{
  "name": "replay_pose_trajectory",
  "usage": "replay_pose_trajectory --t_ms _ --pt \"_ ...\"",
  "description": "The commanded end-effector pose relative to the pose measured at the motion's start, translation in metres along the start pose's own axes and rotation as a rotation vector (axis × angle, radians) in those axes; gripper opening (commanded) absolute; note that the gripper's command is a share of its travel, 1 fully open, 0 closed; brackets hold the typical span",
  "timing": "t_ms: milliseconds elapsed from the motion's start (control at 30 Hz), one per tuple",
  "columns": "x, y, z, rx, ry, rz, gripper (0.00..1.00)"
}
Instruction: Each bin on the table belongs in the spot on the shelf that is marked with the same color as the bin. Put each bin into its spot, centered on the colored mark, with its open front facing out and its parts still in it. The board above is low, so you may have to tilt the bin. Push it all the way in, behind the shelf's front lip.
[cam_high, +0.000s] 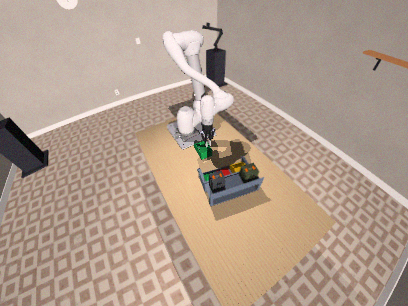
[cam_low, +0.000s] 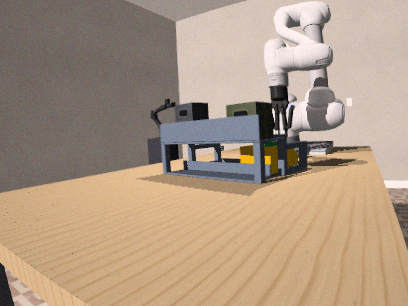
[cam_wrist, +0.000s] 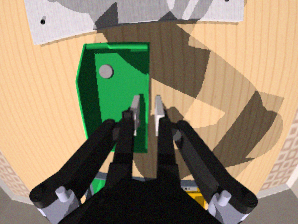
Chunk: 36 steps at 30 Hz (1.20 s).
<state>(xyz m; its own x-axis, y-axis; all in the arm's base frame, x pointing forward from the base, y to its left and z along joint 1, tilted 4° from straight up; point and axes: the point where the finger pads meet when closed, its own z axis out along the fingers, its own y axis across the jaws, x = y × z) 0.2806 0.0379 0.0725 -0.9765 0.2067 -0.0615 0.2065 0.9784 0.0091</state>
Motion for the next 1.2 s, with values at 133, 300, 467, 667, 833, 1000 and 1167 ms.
replay_pose_trajectory --t_ms 133,300,467,667,833,1000,1167 --pt "-0.0004 -0.0019 0.009 0.003 -0.003 0.005 0.24" --pt "-0.0004 -0.0019 0.0107 0.003 -0.003 0.005 0.24" --pt "-0.0004 -0.0019 0.0116 0.003 -0.003 0.005 0.24" --pt "-0.0004 -0.0019 0.0118 0.003 -0.003 0.005 0.24" --pt "-0.0003 -0.0019 0.0119 0.003 -0.003 0.005 0.24" --pt "-0.0003 -0.0019 0.0119 0.003 -0.003 0.005 0.24" --pt "-0.0003 -0.0019 0.012 0.003 -0.003 0.005 0.1"
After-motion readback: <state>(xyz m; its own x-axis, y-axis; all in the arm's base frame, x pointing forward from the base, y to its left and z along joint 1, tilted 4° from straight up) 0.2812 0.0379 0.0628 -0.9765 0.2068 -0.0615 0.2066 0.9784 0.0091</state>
